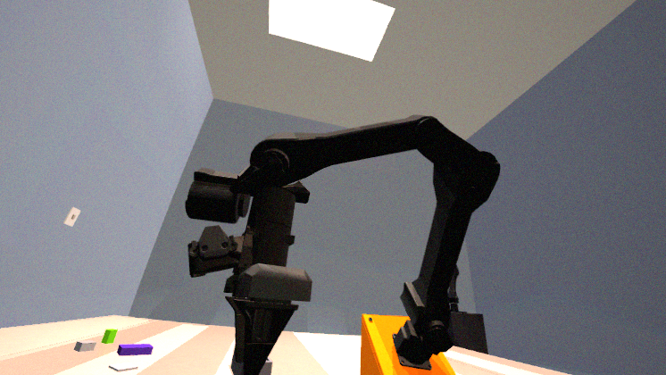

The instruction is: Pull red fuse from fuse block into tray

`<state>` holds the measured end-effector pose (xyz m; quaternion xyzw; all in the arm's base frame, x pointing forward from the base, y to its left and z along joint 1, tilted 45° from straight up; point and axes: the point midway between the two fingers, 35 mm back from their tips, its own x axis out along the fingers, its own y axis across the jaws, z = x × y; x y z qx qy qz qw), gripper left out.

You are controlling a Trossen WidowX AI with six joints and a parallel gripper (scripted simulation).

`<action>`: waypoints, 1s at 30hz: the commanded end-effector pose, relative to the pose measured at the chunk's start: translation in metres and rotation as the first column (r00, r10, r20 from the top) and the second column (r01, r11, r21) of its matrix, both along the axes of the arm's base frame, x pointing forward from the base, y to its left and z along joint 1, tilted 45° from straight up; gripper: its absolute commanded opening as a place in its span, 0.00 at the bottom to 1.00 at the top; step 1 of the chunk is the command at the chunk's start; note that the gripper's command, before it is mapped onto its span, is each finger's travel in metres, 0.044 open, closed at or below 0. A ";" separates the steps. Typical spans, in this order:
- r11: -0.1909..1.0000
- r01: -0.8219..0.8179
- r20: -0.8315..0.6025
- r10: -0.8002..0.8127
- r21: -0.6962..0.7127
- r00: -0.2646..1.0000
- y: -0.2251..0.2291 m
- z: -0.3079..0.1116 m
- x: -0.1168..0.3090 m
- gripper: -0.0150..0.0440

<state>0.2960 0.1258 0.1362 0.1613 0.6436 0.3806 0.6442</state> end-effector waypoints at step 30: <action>1.000 0.009 0.005 -0.009 0.003 1.000 -0.023 0.023 0.005 0.81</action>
